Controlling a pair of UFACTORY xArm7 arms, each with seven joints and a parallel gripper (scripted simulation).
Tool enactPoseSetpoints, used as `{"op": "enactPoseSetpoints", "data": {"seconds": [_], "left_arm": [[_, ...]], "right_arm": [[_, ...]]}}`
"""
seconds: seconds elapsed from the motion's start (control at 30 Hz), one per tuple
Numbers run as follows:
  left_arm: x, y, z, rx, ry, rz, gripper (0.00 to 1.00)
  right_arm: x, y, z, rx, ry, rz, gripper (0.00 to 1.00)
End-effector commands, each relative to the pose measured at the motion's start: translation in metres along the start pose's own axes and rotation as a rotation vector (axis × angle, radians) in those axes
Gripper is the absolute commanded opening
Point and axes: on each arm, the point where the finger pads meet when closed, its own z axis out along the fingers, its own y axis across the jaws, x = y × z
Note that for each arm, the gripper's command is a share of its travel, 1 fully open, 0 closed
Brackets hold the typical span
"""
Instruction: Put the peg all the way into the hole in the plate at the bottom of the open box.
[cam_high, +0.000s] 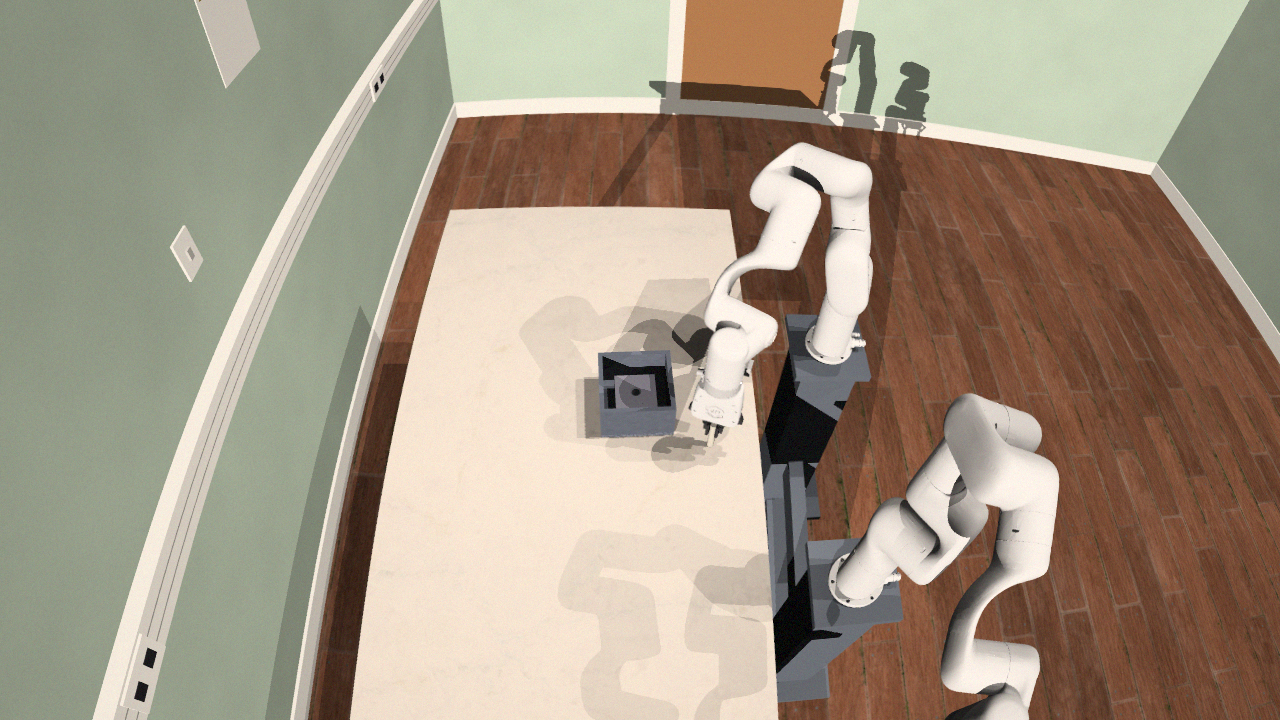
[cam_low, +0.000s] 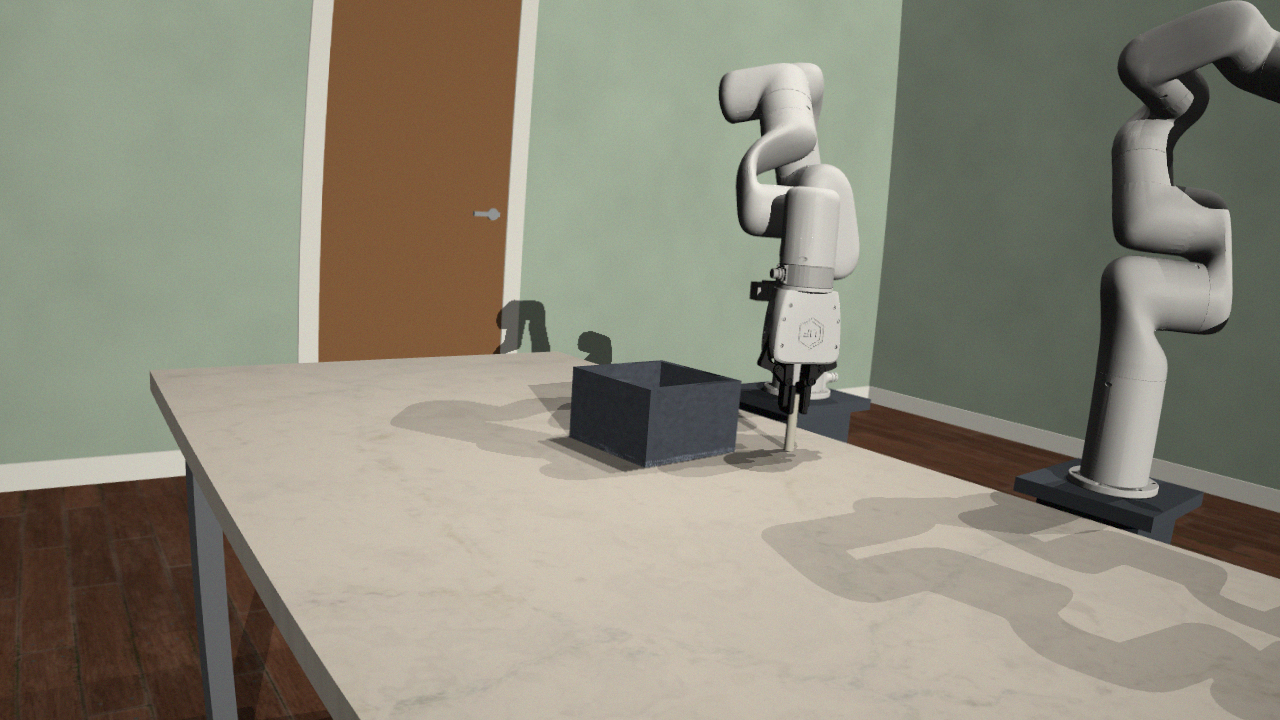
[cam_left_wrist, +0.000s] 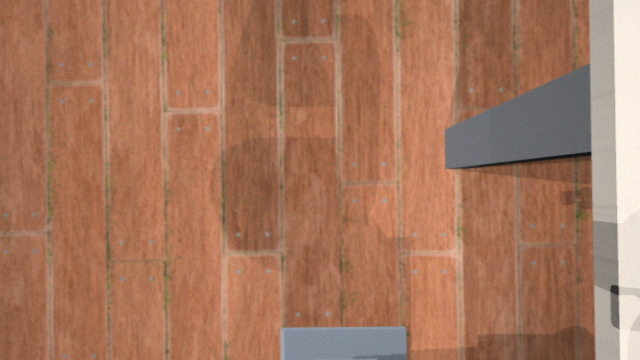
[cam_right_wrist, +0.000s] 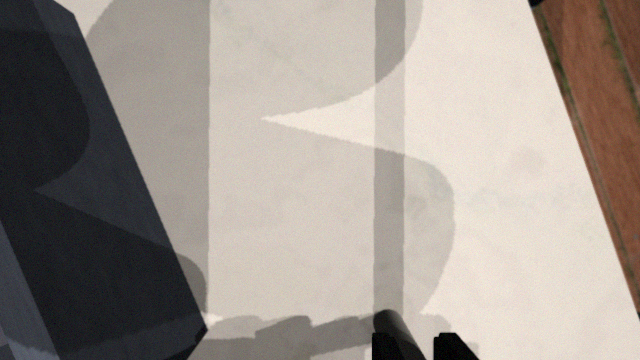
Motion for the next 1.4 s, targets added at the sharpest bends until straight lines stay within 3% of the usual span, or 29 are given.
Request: {"op": "enactPoseSetpoints", "data": {"seconds": [0.0,0.33,0.6,0.93,1.17,1.37], "left_arm": [[0.001,0.0,-0.002,-0.001,0.004,0.0,1.0],[0.001,0.0,-0.002,-0.001,0.004,0.0,1.0],[0.001,0.0,-0.002,-0.001,0.004,0.0,1.0],[0.001,0.0,-0.002,-0.001,0.004,0.0,1.0],[0.001,0.0,-0.002,-0.001,0.004,0.0,1.0],[0.001,0.0,-0.002,-0.001,0.004,0.0,1.0]], "right_arm": [[-0.001,-0.001,-0.001,0.002,-0.003,0.0,0.0],[-0.001,-0.001,-0.007,0.002,-0.003,0.0,0.0],[-0.001,-0.001,-0.045,0.002,-0.003,0.0,0.0],[-0.001,-0.001,-0.071,0.003,-0.002,0.0,0.0],[-0.001,-0.001,-0.11,0.003,-0.002,0.0,0.0],[-0.001,-0.001,-0.119,0.003,-0.002,0.0,0.0]]}}
